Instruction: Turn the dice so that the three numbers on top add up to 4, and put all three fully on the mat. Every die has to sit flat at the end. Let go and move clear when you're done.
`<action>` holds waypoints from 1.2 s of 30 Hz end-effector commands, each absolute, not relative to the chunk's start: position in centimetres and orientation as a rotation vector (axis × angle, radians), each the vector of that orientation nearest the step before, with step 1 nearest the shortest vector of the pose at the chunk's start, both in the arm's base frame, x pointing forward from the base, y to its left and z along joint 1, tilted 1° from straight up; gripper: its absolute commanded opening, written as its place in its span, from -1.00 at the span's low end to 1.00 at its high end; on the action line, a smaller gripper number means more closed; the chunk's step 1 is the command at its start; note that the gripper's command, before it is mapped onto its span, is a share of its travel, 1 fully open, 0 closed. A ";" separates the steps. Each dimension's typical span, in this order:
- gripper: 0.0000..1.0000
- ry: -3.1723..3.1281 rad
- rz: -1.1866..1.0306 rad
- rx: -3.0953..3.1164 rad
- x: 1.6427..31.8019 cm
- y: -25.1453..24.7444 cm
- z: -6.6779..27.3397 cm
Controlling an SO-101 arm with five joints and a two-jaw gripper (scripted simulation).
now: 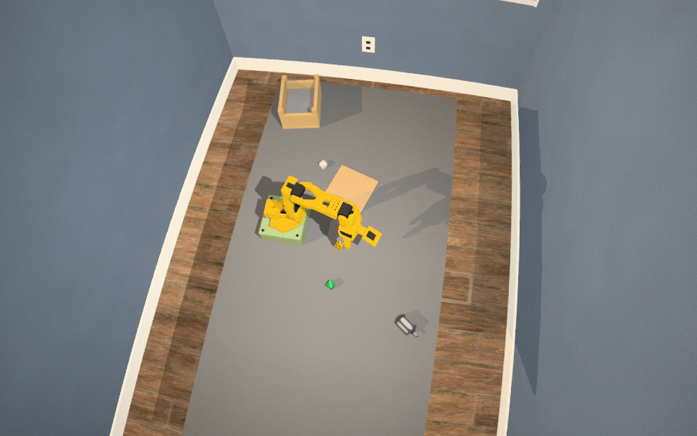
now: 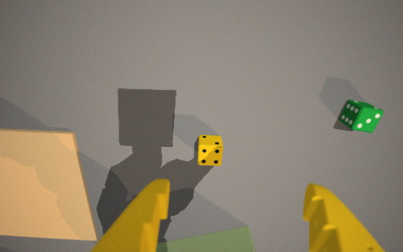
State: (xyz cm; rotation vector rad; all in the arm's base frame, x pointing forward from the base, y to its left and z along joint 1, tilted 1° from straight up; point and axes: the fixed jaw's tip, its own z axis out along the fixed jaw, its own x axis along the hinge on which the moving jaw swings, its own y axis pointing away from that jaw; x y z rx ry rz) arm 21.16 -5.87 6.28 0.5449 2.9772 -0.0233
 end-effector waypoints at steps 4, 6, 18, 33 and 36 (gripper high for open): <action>-0.44 3.081 -0.002 0.567 20.6 -5.5 4.5; -0.44 3.134 0.008 0.577 20.2 -5.3 3.5; -0.44 3.407 0.064 0.627 17.3 -4.5 -1.1; -0.44 3.494 0.069 0.650 16.3 -3.8 -2.0; -0.44 3.494 0.069 0.650 16.3 -3.8 -2.0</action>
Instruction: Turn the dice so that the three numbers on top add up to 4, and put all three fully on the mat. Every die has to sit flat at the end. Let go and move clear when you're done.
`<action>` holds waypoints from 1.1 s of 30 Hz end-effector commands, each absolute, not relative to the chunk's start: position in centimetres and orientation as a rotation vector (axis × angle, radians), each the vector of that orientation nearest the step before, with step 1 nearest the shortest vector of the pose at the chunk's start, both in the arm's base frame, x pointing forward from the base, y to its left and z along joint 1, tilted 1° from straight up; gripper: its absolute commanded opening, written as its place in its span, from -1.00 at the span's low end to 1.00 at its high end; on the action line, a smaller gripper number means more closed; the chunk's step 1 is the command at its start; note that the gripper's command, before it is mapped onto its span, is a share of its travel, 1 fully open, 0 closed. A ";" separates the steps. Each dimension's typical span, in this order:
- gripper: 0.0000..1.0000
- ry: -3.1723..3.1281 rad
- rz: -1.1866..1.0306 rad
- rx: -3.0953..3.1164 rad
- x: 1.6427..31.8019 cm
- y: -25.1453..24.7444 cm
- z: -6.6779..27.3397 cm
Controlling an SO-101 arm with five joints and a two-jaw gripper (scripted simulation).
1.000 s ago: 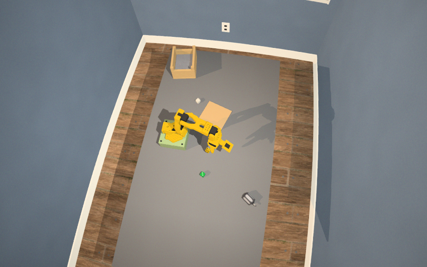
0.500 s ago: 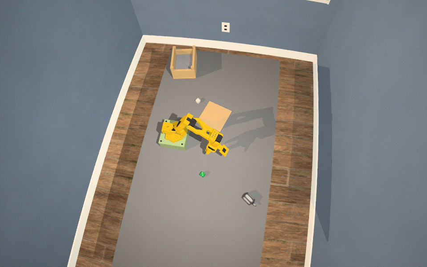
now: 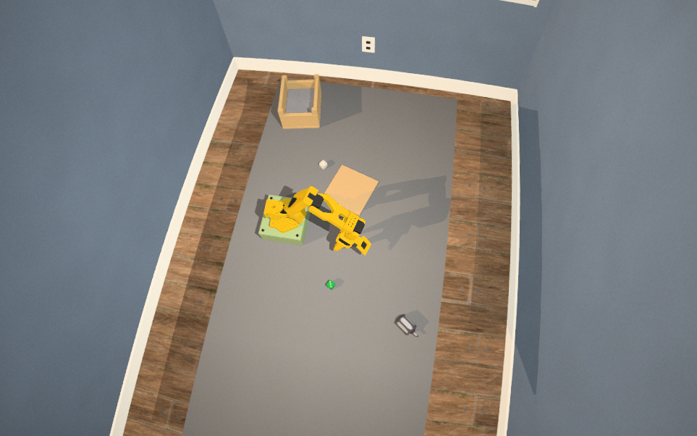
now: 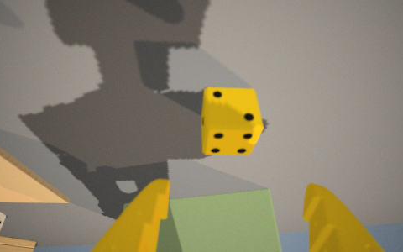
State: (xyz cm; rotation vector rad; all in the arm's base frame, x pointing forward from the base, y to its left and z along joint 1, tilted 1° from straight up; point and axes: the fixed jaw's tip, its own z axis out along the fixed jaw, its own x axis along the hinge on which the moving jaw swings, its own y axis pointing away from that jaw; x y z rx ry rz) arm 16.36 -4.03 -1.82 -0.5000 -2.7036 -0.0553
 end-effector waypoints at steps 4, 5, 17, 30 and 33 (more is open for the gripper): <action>-0.44 -2.683 -0.053 -0.499 16.3 -3.8 -2.0; -0.44 -2.683 -0.053 -0.499 16.3 -3.8 -2.0; -0.44 -2.683 -0.053 -0.499 16.3 -3.8 -2.1; -0.44 -2.683 -0.053 -0.499 16.3 -3.8 -3.0; -0.44 -2.683 -0.053 -0.499 16.3 -3.8 -3.4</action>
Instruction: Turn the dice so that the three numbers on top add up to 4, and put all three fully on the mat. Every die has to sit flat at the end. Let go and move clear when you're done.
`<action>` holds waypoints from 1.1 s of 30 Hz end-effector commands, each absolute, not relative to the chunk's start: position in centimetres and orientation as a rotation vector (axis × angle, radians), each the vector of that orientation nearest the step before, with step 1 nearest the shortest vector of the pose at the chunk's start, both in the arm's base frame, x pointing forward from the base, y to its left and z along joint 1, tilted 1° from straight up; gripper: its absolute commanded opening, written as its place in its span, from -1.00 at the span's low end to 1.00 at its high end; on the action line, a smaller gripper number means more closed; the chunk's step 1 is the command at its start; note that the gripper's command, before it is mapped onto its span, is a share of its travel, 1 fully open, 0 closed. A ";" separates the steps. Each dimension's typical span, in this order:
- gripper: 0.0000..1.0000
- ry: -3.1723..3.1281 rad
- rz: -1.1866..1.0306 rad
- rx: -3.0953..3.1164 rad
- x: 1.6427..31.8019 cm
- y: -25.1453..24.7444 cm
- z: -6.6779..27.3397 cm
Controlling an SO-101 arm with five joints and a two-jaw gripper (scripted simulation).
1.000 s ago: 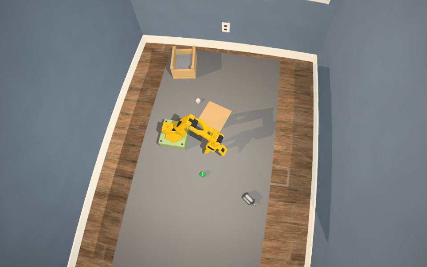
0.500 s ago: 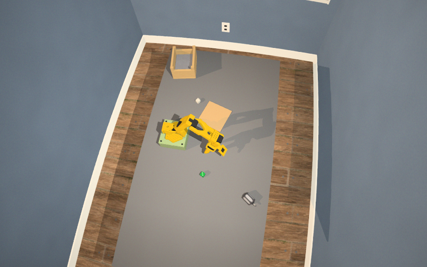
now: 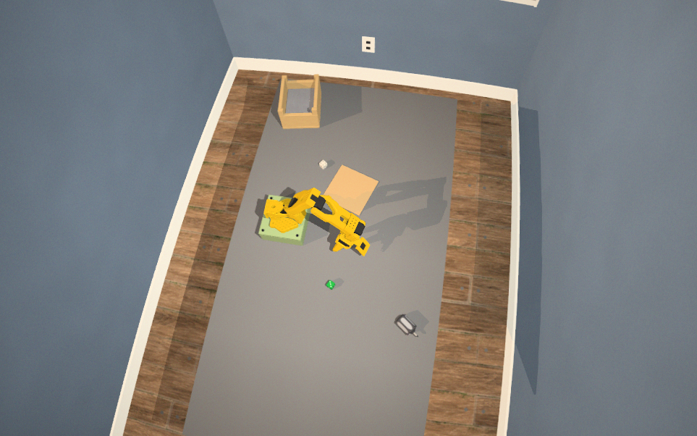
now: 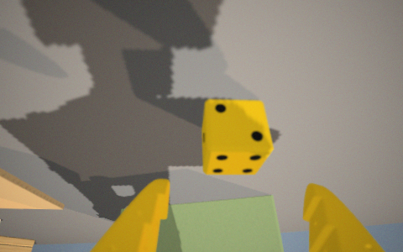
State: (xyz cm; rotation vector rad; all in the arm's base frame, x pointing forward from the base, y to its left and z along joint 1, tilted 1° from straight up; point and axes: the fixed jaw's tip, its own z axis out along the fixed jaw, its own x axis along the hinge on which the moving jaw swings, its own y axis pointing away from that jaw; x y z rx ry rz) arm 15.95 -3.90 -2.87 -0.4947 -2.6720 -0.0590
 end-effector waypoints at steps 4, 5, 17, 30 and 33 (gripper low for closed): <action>-0.44 -2.683 -0.053 -0.499 16.2 -3.8 -3.9; -0.44 -2.683 -0.053 -0.499 16.2 -3.8 -4.0; -0.44 -2.683 -0.053 -0.499 16.2 -3.8 -4.9; -0.44 -2.683 -0.053 -0.499 16.2 -3.8 -5.0; -0.45 -2.683 -0.054 -0.499 16.2 -3.8 -5.0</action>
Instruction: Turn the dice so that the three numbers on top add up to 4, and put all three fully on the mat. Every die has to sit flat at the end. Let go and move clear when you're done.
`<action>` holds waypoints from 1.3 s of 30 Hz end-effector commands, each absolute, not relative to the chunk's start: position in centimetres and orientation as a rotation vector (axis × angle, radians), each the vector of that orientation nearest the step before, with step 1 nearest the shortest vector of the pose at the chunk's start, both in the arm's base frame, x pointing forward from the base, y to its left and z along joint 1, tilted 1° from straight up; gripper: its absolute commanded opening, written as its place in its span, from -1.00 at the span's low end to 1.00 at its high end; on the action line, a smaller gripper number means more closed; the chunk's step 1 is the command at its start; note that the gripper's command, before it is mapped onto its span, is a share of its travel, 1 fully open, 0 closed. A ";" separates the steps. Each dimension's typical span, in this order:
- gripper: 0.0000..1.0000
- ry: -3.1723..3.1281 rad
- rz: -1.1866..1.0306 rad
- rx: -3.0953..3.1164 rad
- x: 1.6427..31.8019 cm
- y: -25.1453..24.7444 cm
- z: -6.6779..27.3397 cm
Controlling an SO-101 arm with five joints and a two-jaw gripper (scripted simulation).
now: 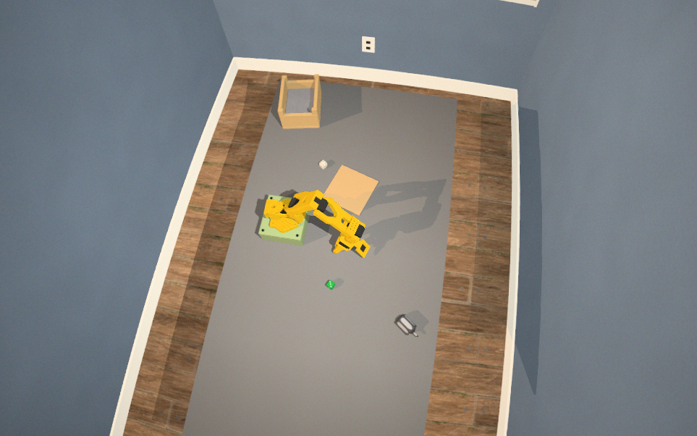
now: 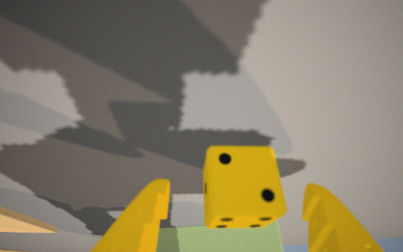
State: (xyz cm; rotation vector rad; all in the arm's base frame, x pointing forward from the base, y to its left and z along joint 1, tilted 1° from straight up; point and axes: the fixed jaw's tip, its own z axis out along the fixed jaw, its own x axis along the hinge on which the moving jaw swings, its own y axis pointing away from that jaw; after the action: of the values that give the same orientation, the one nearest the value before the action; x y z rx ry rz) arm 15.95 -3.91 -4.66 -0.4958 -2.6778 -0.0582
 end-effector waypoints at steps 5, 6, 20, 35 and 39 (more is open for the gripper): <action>-0.48 -2.682 -0.057 -0.499 16.1 -3.9 -5.0; -0.49 -2.682 -0.058 -0.500 16.1 -3.9 -5.0; -0.65 -2.681 -0.074 -0.503 16.0 -4.4 -5.0; -0.80 -2.681 -0.088 -0.505 15.8 -4.8 -5.0; -0.81 -2.681 -0.090 -0.505 15.8 -4.8 -5.0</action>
State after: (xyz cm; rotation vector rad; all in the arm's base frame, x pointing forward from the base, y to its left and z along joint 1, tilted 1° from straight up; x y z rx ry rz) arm 15.73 -4.61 -4.65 -0.5074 -2.6767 -0.0819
